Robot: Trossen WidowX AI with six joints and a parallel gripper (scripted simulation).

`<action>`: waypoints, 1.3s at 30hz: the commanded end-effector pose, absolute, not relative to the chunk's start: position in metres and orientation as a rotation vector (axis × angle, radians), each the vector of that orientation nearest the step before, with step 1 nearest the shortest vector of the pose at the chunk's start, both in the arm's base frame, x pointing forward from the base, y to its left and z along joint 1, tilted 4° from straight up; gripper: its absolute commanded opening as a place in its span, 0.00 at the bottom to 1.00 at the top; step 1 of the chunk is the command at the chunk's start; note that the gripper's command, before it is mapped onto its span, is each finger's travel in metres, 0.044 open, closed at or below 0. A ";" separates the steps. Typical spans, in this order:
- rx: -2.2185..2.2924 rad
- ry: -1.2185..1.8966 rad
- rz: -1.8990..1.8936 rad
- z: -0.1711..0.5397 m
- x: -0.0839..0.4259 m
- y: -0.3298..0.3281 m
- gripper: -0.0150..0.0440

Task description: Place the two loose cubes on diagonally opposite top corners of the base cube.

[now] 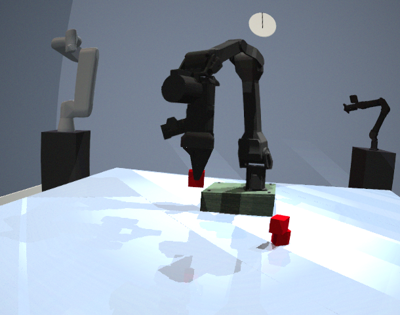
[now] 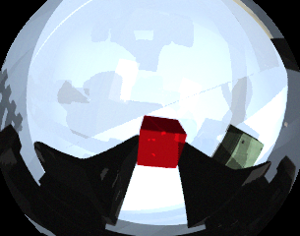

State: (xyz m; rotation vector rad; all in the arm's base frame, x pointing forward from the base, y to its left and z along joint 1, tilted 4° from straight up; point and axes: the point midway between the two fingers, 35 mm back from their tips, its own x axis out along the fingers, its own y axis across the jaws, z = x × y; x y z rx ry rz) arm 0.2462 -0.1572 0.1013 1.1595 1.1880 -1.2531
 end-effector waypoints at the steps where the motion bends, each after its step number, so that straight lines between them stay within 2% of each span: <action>1: 1.113 1.217 -1.208 0.101 0.253 -0.147 0.43; 39: 0.675 1.451 -0.747 0.087 0.293 -0.029 0.43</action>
